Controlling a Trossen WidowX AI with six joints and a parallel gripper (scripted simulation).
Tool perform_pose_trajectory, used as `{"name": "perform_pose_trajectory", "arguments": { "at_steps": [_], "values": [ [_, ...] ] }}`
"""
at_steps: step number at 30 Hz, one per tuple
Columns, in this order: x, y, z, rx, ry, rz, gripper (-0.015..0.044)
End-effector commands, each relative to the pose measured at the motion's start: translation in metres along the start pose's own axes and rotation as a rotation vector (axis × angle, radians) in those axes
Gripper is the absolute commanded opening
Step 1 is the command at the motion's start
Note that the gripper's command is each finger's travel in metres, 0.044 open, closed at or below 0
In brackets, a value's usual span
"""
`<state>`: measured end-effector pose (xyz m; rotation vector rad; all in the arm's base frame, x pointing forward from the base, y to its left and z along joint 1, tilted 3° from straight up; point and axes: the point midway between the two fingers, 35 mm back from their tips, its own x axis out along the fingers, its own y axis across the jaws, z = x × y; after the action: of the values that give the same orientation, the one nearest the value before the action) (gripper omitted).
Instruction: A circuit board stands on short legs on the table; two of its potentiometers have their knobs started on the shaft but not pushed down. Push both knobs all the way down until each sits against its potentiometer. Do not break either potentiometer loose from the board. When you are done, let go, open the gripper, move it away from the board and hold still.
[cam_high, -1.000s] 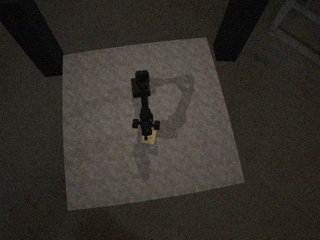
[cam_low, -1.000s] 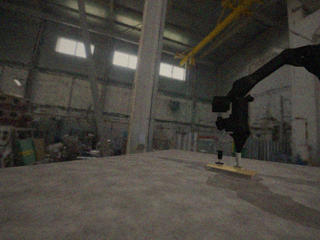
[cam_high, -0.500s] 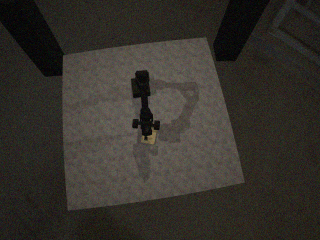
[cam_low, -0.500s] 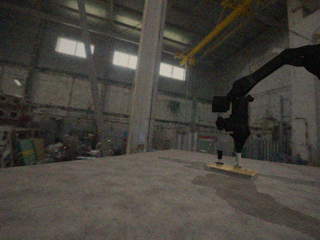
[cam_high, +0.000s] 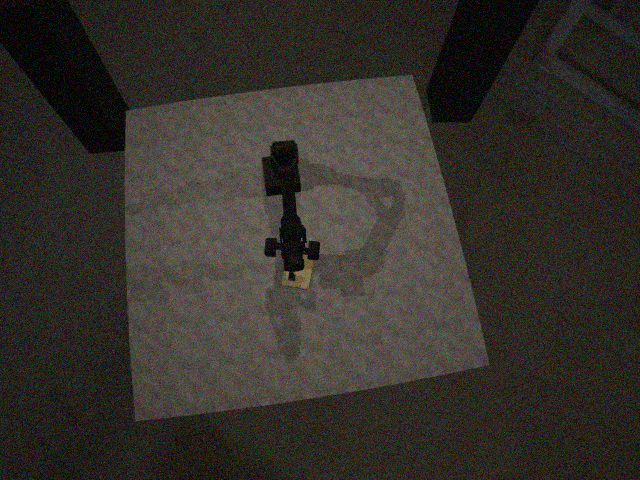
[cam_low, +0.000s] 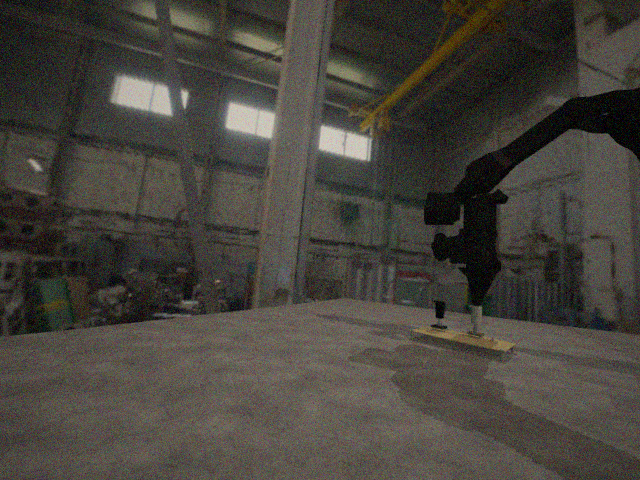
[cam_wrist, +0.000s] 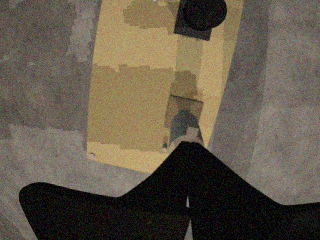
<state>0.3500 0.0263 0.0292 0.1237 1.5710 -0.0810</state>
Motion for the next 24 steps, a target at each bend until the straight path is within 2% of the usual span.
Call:
{"name": "perform_pose_trajectory", "arguments": {
  "at_steps": [1, 24],
  "values": [
    [0.0037, 0.0005, -0.0005, 0.005, 0.004, 0.003, 0.0000],
    [0.0062, 0.0005, -0.0005, 0.005, 0.004, 0.003, 0.0000]
  ]
}}
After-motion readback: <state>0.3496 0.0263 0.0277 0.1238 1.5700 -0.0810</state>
